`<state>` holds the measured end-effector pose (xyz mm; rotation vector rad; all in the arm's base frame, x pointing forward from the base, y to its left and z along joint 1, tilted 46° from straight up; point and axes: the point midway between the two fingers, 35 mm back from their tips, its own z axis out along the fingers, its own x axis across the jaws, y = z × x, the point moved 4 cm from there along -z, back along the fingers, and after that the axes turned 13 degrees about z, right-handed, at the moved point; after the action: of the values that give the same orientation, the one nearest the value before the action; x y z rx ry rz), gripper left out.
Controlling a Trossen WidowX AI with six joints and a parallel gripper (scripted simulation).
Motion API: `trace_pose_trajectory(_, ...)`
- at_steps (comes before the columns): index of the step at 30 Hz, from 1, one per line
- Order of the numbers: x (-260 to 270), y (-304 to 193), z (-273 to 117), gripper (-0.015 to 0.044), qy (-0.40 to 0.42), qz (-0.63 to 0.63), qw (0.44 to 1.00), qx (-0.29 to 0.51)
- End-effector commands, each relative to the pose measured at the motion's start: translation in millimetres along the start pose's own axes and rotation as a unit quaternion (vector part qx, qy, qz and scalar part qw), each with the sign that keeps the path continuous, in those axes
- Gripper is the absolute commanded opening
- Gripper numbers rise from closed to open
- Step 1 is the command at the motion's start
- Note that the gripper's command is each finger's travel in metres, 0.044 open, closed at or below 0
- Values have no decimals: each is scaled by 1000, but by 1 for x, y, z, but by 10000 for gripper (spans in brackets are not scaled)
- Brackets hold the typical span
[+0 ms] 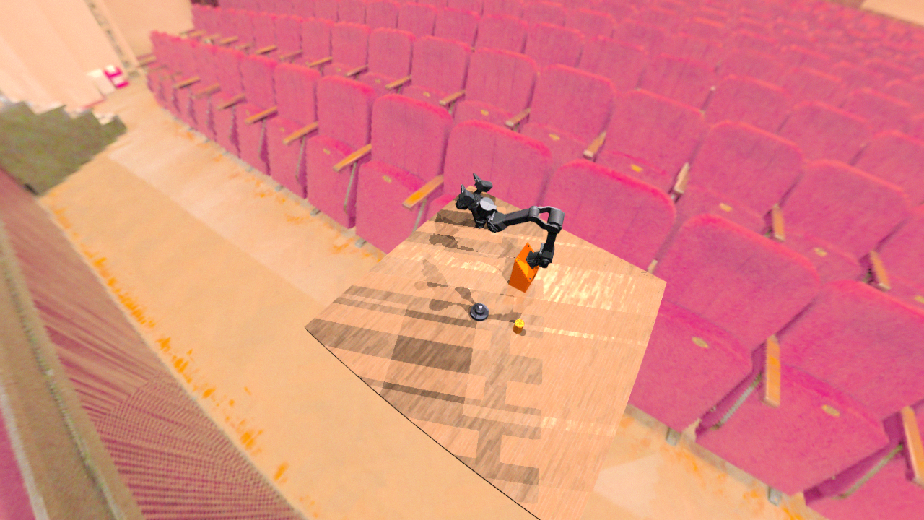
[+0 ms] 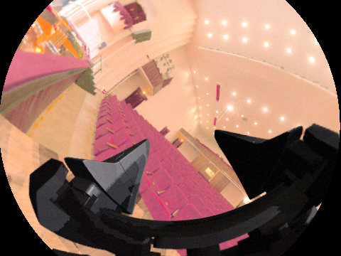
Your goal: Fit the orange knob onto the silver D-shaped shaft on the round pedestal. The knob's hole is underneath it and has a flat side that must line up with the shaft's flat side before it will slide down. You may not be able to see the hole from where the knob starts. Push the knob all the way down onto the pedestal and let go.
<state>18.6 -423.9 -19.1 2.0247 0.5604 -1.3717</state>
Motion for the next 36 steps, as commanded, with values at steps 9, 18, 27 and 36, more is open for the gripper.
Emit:
trace_pose_trajectory(9, 35, 54, -58, 440, 160, 67, 980, -102)
trace_pose_trajectory(18, 76, 85, -171, 440, 418, 125, 892, -113)
trace_pose_trajectory(27, 87, 60, -299, 440, 624, 130, 769, 37)
trace_pose_trajectory(36, 54, -5, -416, 440, 692, 91, 651, 299)
